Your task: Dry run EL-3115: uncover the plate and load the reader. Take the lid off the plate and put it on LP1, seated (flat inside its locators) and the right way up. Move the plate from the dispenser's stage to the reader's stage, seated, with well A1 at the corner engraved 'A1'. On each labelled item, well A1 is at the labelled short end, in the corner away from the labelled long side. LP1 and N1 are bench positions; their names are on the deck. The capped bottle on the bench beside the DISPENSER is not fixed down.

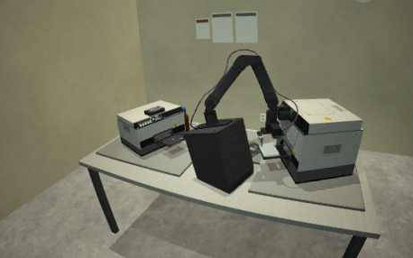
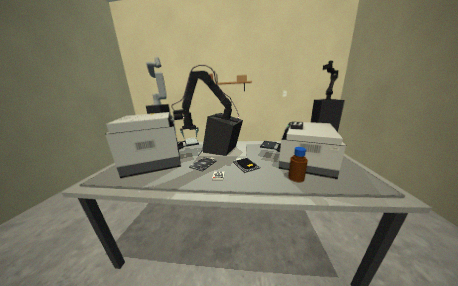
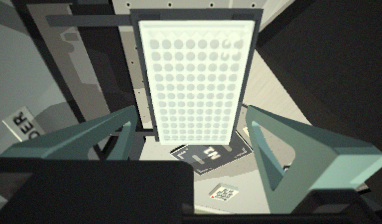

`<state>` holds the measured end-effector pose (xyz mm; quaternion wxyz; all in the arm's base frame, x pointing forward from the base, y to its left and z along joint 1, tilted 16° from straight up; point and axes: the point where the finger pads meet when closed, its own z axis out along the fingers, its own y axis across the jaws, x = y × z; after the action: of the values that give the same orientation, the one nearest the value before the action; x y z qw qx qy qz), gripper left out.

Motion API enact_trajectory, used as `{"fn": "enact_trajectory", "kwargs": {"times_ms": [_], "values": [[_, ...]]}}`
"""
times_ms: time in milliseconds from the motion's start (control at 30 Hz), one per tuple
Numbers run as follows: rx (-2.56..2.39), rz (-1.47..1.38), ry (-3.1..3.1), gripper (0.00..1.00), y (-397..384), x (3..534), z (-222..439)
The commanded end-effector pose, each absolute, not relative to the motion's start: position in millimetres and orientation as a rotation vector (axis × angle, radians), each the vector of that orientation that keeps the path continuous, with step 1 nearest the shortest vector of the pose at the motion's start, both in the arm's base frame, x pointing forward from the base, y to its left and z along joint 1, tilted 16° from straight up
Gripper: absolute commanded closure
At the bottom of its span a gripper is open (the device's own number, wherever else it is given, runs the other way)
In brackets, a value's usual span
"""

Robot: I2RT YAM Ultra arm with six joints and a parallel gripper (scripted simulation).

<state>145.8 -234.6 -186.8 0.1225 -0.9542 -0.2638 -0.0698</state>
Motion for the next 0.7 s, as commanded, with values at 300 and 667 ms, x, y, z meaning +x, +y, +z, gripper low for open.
{"fn": "enact_trajectory", "kwargs": {"times_ms": [300,667], "values": [[-2.815,-0.196,-0.775,0.00,-252.5,144.0,-160.2],[-2.822,-0.198,-0.778,0.00,-258.5,144.3,-147.8]]}}
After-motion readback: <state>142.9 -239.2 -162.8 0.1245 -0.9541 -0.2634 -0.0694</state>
